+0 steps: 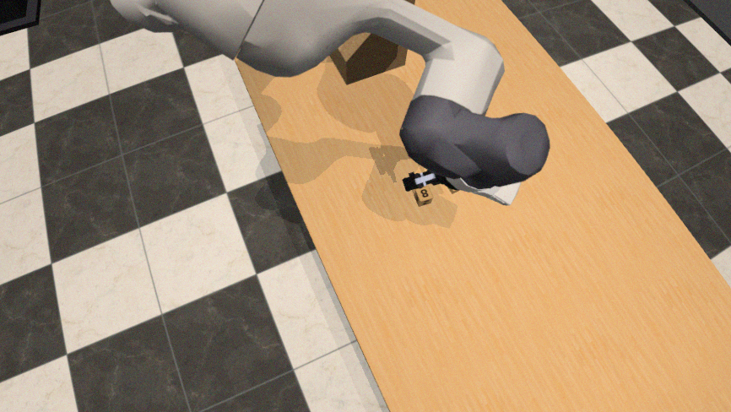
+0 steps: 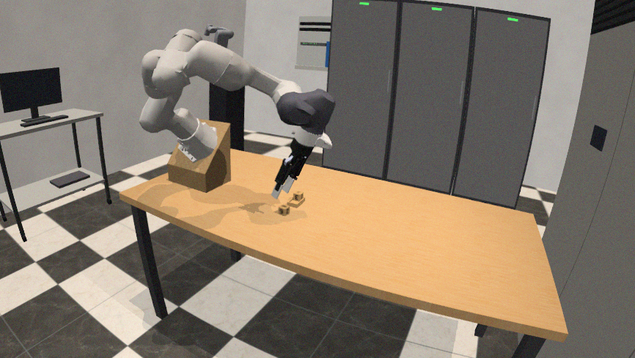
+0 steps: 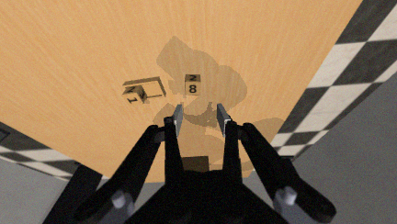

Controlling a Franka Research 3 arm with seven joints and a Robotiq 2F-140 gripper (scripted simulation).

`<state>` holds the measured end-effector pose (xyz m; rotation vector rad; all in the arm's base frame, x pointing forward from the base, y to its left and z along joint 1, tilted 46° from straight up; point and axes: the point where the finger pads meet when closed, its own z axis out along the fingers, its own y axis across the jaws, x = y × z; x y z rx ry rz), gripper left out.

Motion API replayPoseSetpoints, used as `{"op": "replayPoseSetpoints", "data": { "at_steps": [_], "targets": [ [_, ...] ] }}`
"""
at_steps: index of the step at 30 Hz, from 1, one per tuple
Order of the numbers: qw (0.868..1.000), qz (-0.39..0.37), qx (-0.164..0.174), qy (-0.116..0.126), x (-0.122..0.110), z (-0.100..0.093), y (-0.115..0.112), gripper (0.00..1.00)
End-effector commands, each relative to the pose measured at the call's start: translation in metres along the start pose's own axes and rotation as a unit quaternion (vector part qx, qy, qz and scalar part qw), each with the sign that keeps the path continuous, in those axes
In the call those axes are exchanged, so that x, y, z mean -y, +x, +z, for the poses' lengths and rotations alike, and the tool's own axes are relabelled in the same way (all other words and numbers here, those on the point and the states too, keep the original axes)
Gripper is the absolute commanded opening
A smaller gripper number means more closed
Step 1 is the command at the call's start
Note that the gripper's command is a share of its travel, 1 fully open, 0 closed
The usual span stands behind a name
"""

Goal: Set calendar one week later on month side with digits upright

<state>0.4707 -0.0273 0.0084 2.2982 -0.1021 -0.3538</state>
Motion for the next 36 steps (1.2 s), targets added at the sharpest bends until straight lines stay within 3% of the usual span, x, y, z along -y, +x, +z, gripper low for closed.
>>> {"op": "replayPoseSetpoints", "data": {
  "at_steps": [1, 10, 18, 22, 23, 36],
  "targets": [
    [0.997, 0.026, -0.066, 0.014, 0.009, -0.005, 0.012, 0.41],
    [0.996, 0.026, -0.082, 0.013, 0.009, -0.005, 0.008, 0.41],
    [0.981, 0.028, -0.193, 0.009, 0.008, -0.004, 0.006, 0.41],
    [0.979, 0.026, -0.203, 0.012, 0.010, -0.004, 0.001, 0.41],
    [0.979, 0.026, -0.203, 0.012, 0.010, -0.004, 0.001, 1.00],
    [0.979, 0.026, -0.203, 0.012, 0.010, -0.004, 0.001, 1.00]
  ]
}}
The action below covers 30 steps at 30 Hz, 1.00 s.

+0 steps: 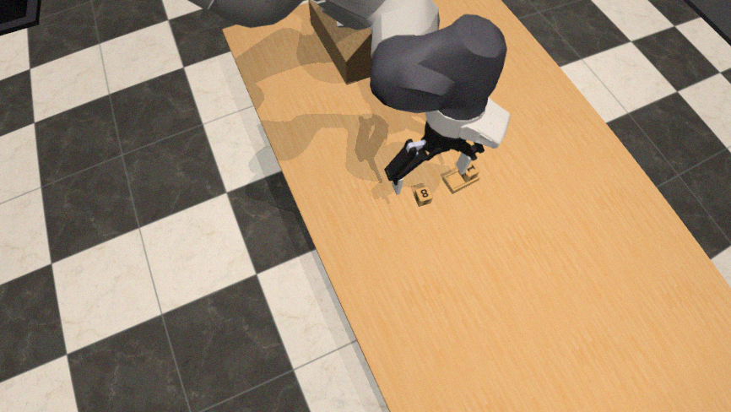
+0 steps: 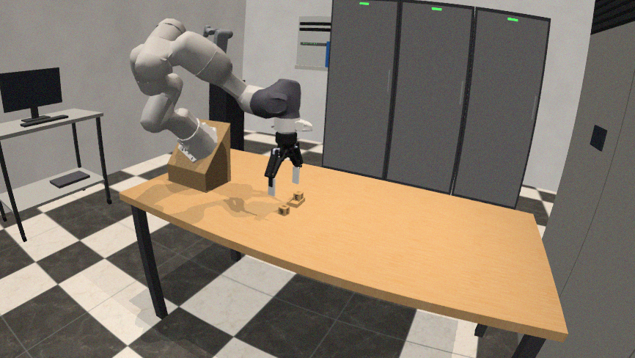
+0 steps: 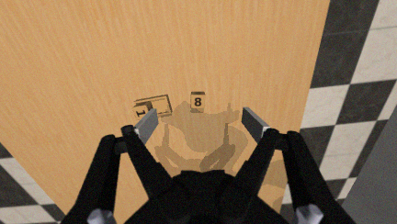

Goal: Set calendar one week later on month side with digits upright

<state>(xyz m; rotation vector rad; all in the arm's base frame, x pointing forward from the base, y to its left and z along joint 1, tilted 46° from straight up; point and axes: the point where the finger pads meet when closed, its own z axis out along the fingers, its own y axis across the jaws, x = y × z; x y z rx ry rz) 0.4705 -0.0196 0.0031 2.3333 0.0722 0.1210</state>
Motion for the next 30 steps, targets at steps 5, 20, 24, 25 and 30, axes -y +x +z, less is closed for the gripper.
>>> {"op": "replayPoseSetpoints", "data": {
  "at_steps": [5, 20, 24, 25, 30],
  "targets": [
    [1.000, 0.003, -0.001, 0.001, 0.0004, -0.0002, 0.0004, 1.00],
    [0.985, -0.172, -0.002, 0.001, 0.0013, -0.0029, 0.0001, 1.00],
    [0.980, -0.201, -0.002, 0.001, 0.0014, -0.0034, 0.0001, 1.00],
    [0.978, -0.210, -0.002, 0.001, 0.0015, -0.0036, 0.0000, 1.00],
    [0.968, -0.250, -0.002, 0.000, 0.0016, -0.0042, 0.0000, 1.00]
  ]
}}
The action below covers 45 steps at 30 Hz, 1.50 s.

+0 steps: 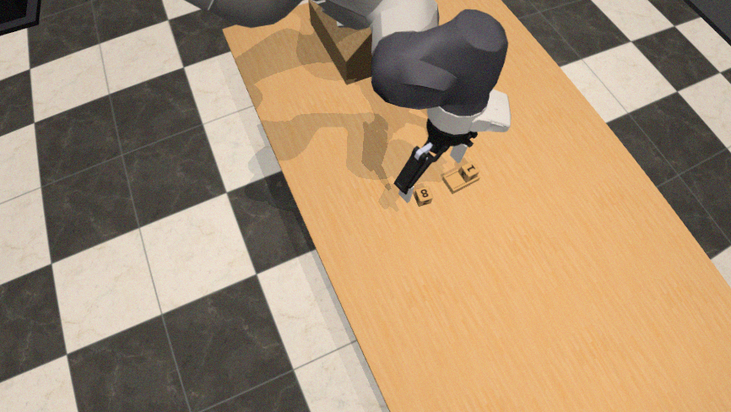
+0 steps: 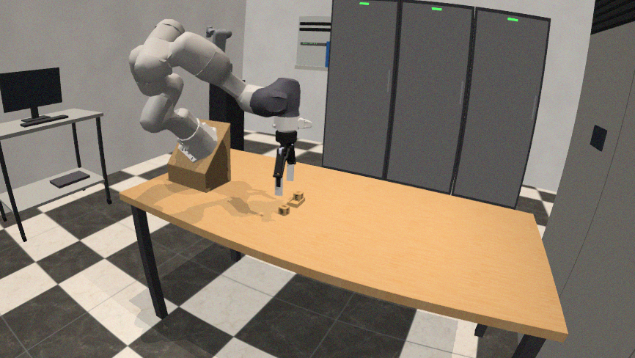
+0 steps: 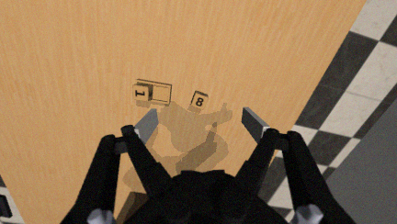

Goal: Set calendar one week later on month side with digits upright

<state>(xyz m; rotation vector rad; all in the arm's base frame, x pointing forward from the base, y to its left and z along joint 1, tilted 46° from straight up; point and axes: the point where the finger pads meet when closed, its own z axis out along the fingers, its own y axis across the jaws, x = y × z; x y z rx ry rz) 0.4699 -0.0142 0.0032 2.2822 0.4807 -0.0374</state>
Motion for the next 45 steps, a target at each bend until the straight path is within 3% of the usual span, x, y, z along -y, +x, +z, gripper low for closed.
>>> {"op": "replayPoseSetpoints", "data": {
  "at_steps": [1, 10, 27, 45],
  "targets": [
    [0.996, -0.087, 0.004, 0.002, -0.0019, -0.0004, -0.0006, 1.00],
    [0.990, -0.144, 0.004, 0.002, -0.0016, -0.0013, -0.0006, 1.00],
    [0.960, -0.279, 0.003, 0.002, -0.0012, -0.0036, -0.0005, 1.00],
    [0.907, -0.421, 0.002, 0.002, -0.0007, -0.0062, -0.0003, 1.00]
  ]
}}
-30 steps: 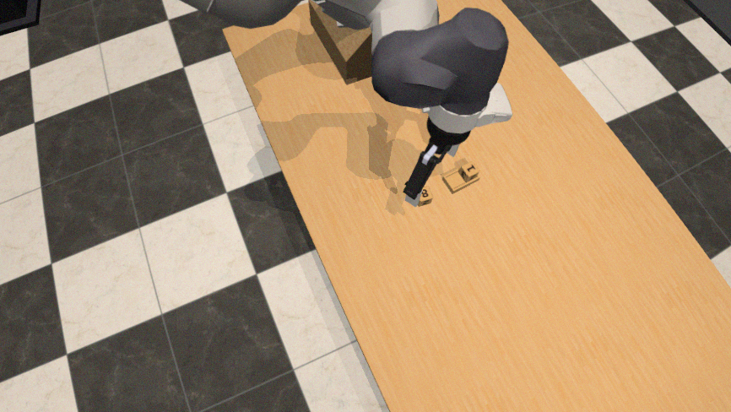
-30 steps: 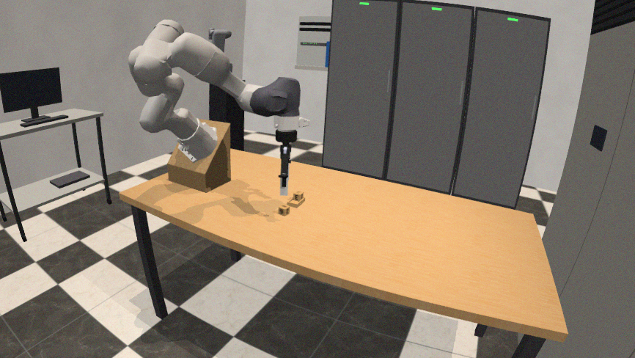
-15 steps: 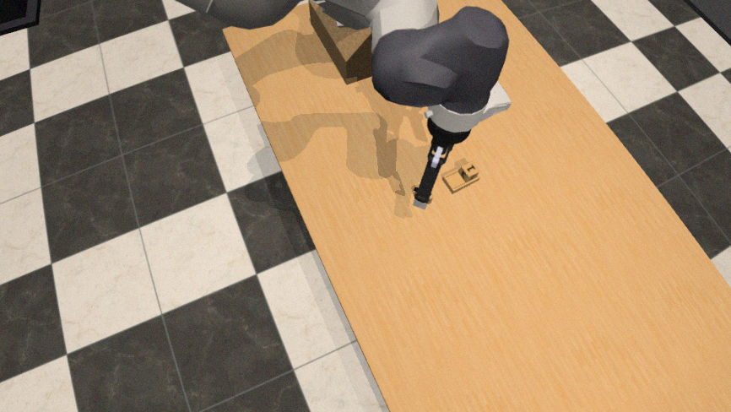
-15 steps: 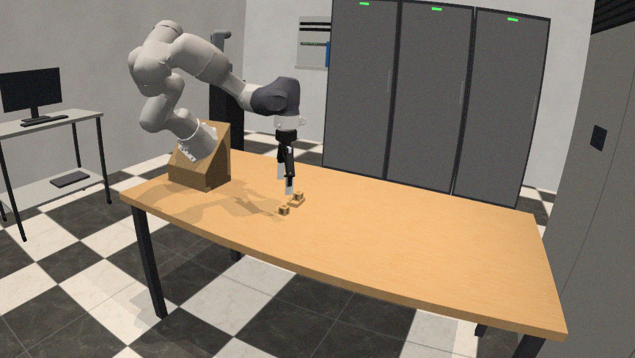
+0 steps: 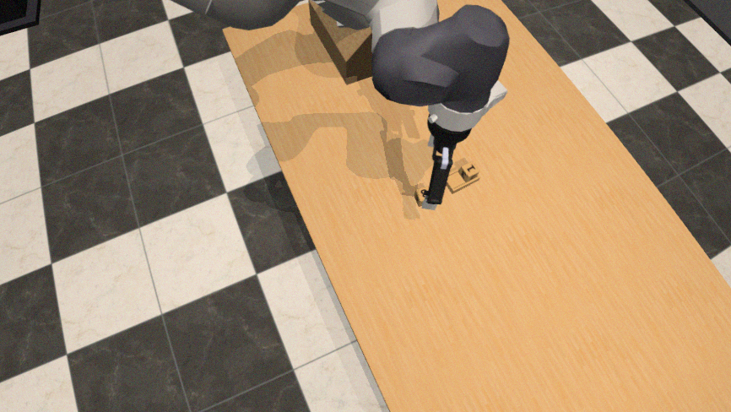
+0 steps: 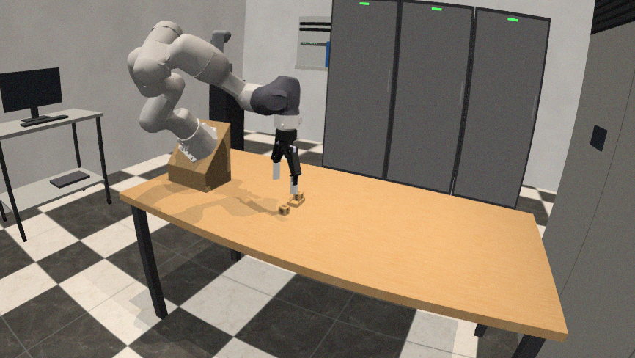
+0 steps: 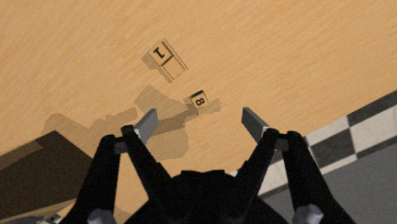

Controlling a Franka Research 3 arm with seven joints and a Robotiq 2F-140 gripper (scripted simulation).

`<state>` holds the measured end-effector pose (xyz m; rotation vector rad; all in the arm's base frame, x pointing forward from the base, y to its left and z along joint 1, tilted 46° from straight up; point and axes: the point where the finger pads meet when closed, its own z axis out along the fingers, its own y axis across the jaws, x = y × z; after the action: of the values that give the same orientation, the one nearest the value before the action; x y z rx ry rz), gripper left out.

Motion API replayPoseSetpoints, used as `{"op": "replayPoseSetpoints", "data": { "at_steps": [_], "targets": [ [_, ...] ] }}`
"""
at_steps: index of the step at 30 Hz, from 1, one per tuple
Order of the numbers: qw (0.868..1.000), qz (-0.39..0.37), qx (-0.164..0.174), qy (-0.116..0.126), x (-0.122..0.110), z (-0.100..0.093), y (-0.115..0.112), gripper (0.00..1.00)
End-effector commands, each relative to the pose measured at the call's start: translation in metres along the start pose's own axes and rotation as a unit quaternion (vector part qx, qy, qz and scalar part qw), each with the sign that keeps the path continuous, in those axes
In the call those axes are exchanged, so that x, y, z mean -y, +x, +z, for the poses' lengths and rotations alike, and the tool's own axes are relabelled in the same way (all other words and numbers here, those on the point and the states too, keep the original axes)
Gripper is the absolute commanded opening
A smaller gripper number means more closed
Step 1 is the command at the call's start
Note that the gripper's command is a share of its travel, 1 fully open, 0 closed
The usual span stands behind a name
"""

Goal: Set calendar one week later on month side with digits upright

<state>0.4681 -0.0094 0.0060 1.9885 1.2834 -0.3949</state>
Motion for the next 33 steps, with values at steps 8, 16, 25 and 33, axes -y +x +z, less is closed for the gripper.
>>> {"op": "replayPoseSetpoints", "data": {
  "at_steps": [8, 16, 25, 33],
  "targets": [
    [0.989, -0.145, 0.001, 0.003, -0.0019, -0.0018, -0.0013, 1.00],
    [0.982, -0.191, 0.001, 0.003, -0.0019, -0.0026, -0.0012, 1.00],
    [0.973, -0.229, 0.000, 0.003, -0.0018, -0.0033, -0.0011, 0.29],
    [0.973, -0.229, 0.000, 0.003, -0.0018, -0.0033, -0.0011, 0.29]
  ]
}}
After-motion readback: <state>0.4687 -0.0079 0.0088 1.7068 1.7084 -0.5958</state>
